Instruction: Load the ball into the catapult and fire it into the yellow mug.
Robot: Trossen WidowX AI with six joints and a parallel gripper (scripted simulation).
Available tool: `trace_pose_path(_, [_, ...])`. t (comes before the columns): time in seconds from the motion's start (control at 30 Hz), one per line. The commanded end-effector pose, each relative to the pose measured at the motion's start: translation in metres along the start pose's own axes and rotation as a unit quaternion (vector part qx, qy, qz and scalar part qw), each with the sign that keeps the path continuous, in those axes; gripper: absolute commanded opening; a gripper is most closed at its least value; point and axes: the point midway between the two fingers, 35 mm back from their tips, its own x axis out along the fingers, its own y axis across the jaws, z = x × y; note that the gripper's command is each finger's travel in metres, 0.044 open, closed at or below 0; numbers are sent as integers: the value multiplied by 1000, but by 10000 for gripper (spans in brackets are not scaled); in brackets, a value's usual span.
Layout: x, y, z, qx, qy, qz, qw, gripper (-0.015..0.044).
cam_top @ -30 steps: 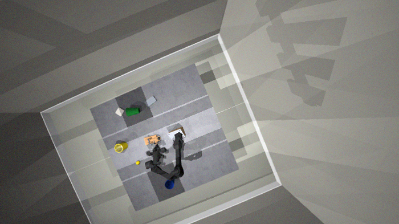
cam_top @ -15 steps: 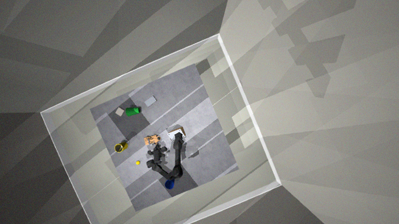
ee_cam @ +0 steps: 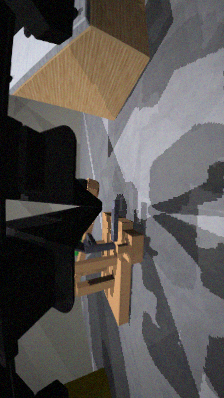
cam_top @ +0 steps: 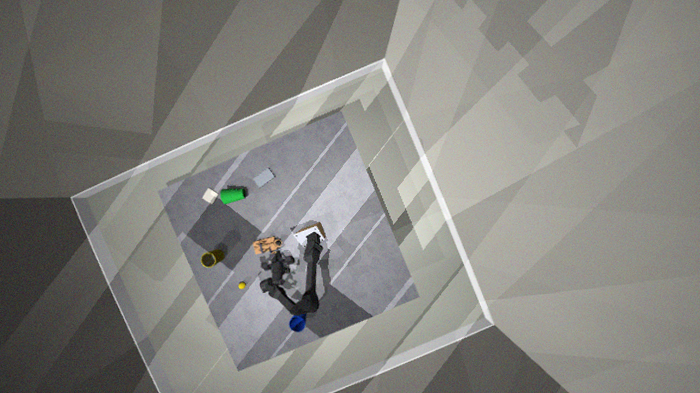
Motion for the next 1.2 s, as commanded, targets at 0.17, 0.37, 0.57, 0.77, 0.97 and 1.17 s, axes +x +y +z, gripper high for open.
trace_pose_path(0.17, [12,5,10,1,-1,6,1000,0])
trace_pose_path(0.37, [23,6,20,1,-1,6,1000,0])
trace_pose_path(0.57, [20,4,24,1,-1,6,1000,0])
trace_pose_path(0.77, [-79,-2,-9,0,-1,-1,1000,0])
trace_pose_path(0.97, [-84,-7,-11,15,-9,-8,1000,79])
trace_pose_path(1.17, [-87,-30,-12,88,-42,-23,995,236])
